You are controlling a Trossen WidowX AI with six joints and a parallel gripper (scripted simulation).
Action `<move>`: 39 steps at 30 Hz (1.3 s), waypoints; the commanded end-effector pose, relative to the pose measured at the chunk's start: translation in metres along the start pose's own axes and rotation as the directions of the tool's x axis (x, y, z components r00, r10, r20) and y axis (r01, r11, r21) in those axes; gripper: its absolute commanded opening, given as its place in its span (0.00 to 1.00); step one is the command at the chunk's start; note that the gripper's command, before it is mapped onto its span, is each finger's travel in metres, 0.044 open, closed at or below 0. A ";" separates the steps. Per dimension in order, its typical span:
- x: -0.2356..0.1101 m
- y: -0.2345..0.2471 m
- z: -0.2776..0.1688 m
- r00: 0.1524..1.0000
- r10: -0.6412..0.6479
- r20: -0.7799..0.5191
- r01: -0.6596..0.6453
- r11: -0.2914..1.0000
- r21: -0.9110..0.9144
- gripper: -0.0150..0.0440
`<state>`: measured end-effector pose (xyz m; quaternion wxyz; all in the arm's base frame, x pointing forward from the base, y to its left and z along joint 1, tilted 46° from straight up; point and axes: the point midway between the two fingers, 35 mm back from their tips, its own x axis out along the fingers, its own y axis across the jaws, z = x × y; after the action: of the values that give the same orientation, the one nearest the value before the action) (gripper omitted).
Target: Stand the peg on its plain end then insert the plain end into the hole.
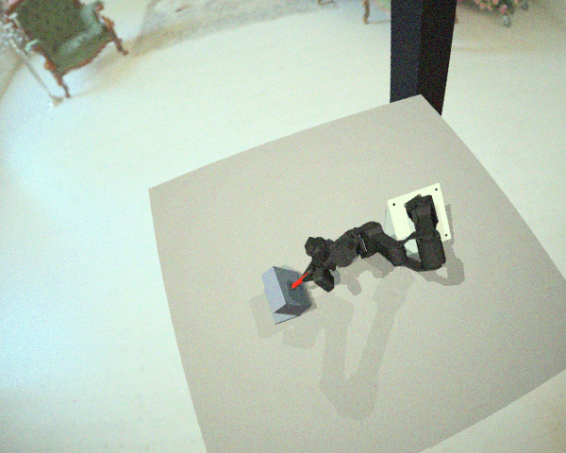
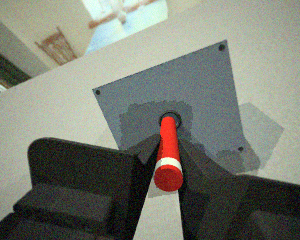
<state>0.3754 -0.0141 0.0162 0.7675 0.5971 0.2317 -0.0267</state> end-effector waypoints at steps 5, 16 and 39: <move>0.005 -0.001 0.001 1.000 0.000 0.001 0.000 1.000 0.000 0.25; 0.010 -0.002 0.002 1.000 0.001 0.001 -0.001 1.000 0.000 0.25; 0.024 -0.002 0.002 1.000 0.001 0.002 -0.001 1.000 0.000 0.25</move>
<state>0.3934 -0.0101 0.0069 0.7680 0.5962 0.2327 -0.0239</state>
